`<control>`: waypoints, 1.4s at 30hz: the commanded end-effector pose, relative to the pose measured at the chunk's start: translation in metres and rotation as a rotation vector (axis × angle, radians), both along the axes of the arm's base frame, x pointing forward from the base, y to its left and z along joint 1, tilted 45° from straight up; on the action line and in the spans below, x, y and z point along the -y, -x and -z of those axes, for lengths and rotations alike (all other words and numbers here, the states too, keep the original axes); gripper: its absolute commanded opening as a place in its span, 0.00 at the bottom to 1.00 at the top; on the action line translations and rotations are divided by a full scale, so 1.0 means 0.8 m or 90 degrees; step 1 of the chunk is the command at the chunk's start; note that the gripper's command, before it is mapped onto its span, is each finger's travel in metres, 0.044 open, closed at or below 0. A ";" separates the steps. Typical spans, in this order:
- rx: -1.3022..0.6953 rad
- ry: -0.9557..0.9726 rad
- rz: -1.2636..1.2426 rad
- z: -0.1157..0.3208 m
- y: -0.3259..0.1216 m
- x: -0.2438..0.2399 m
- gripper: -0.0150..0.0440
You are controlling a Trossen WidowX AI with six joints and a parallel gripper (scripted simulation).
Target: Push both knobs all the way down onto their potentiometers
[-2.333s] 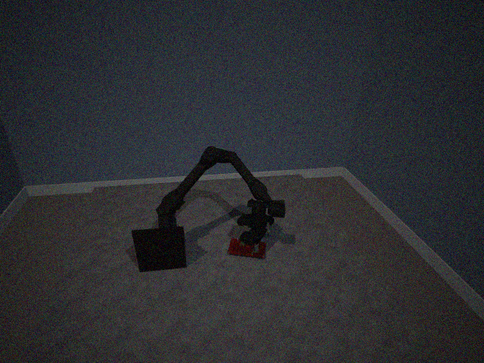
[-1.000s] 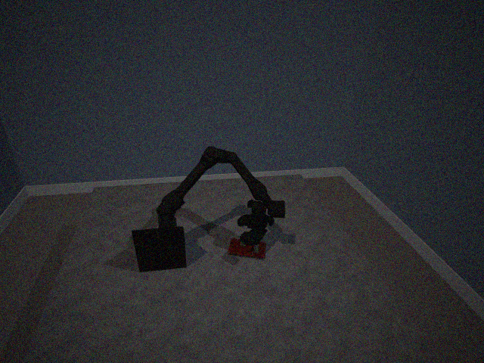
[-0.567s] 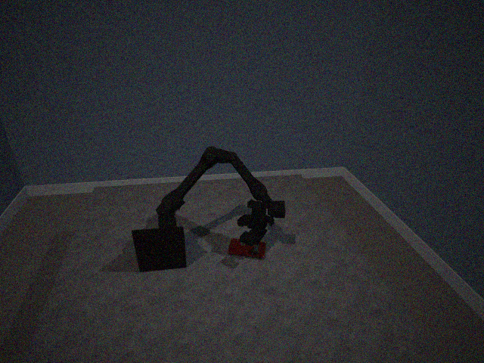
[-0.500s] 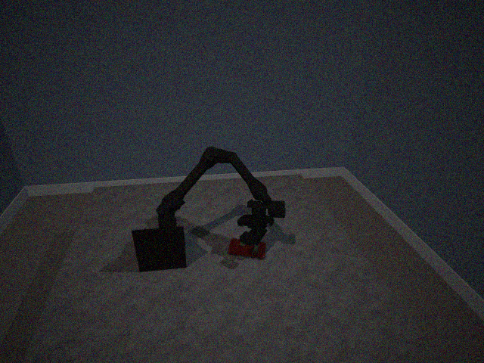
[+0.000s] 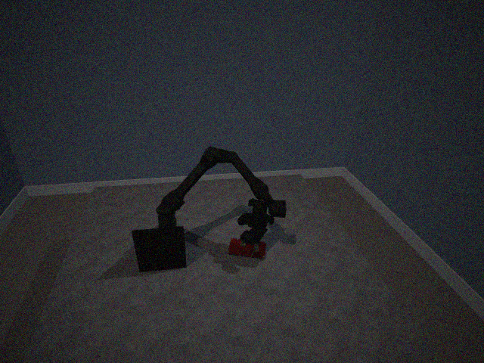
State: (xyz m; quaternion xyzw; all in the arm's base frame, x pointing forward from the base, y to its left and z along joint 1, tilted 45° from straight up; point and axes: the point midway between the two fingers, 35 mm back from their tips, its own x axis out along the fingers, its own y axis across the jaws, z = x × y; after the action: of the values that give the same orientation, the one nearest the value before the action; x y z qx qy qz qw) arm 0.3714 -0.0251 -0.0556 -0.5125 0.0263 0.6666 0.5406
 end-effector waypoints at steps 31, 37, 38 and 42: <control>-0.005 0.002 -0.002 -0.053 0.209 -0.012 1.00; -0.003 0.002 -0.004 -0.054 0.217 -0.015 1.00; -0.003 0.002 -0.004 -0.054 0.217 -0.015 1.00; -0.003 0.002 -0.004 -0.054 0.217 -0.015 1.00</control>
State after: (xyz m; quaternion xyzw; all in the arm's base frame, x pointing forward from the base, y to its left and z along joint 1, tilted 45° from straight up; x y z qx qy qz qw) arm 0.2018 -0.0142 -0.0122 -0.5101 0.0285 0.6686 0.5403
